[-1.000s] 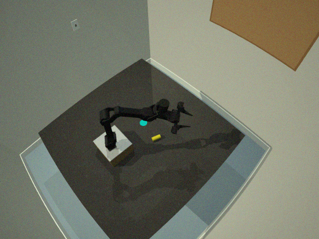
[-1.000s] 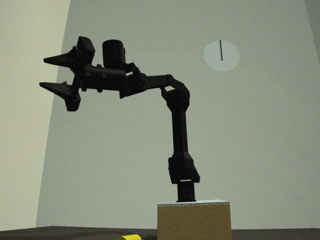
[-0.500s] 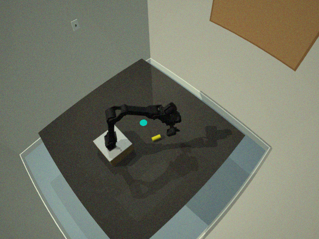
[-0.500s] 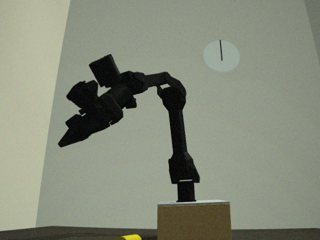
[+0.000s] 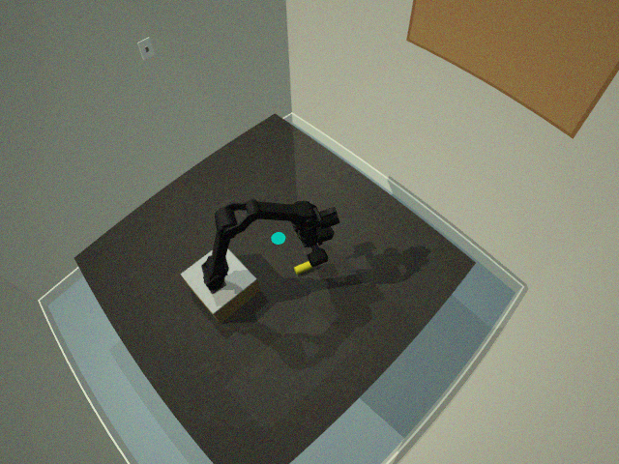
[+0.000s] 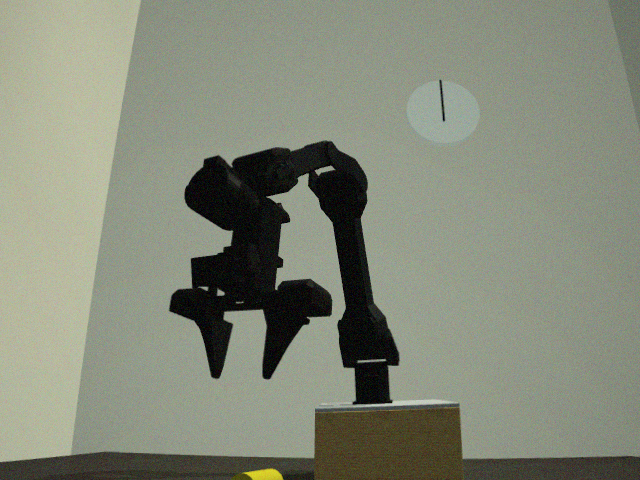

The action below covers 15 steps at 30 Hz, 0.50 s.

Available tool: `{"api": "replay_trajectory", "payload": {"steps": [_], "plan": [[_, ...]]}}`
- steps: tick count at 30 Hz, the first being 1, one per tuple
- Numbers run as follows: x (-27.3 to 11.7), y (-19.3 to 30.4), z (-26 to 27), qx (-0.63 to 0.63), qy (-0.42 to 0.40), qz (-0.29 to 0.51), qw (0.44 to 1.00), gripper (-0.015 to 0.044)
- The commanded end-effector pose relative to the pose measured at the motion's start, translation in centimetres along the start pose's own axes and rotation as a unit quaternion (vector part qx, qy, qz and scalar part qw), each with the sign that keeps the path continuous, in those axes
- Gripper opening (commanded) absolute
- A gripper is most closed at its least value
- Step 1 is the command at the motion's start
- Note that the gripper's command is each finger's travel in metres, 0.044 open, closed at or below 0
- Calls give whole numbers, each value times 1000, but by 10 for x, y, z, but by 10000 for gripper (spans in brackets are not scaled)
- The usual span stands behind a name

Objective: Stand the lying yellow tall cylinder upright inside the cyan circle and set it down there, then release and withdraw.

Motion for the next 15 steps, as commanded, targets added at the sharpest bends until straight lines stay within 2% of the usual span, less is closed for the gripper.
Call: {"api": "replay_trajectory", "payload": {"steps": [1,7,15], "plan": [[4,4,5,-25,-21,31,999,309],[6,3,5,-25,-21,31,999,309],[111,11,10,-25,-21,32,999,309]]}}
Point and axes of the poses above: the point midway between the two fingers, 35 mm back from their tips, its own x axis out along the fingers, its own z axis across the jaws, y = z × x, the point moved 9 cm from there along -x, back along the fingers, and after that the axes turned 12 degrees about -x, right-handed, at the moved point
